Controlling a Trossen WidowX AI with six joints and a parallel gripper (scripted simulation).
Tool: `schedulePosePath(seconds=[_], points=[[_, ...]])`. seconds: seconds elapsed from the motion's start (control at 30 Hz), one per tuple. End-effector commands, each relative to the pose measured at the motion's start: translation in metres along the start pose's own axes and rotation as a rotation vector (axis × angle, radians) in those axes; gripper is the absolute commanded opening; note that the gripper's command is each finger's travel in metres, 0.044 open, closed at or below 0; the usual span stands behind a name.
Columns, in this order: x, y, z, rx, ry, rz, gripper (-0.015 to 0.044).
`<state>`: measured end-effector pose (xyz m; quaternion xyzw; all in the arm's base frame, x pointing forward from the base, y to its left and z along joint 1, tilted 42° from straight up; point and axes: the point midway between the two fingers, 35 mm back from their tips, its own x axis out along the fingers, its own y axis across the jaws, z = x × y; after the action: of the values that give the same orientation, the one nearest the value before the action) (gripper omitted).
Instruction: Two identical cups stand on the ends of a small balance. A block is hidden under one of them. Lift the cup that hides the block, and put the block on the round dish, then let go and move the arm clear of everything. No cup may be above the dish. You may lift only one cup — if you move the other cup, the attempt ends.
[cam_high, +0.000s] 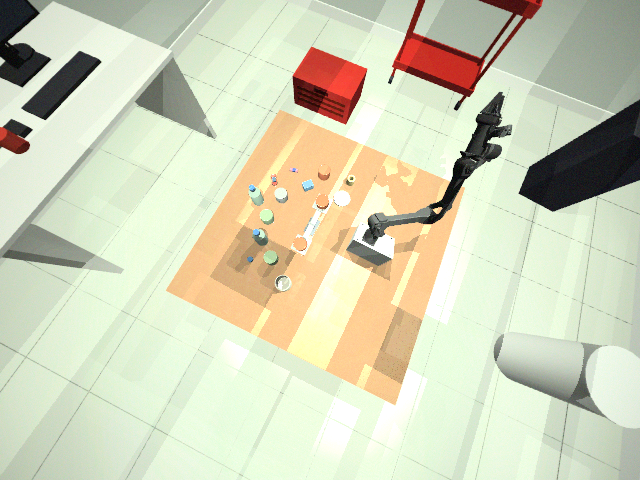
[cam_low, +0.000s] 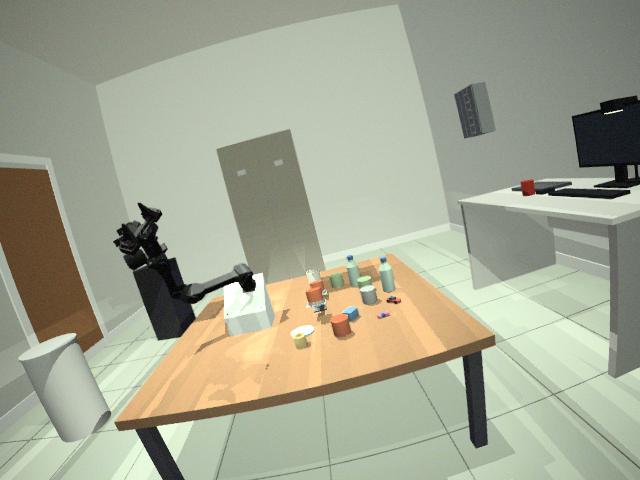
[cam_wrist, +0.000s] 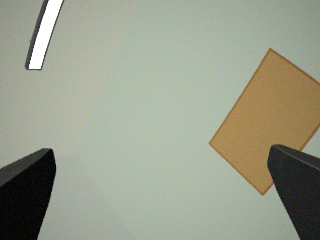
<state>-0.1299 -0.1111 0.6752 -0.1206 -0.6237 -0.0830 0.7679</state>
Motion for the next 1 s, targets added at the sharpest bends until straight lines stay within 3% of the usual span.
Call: schedulePosePath(seconds=[0.0, 0.53, 0.97], points=[[0.007, 0.031, -0.031, 0.040, 0.092, 0.065, 0.0440], [-0.001, 0.155, -0.142, 0.181, 0.410, 0.328, 0.0440], [-0.057, 0.271, -0.235, 0.304, 0.791, 0.490, 0.0440]])
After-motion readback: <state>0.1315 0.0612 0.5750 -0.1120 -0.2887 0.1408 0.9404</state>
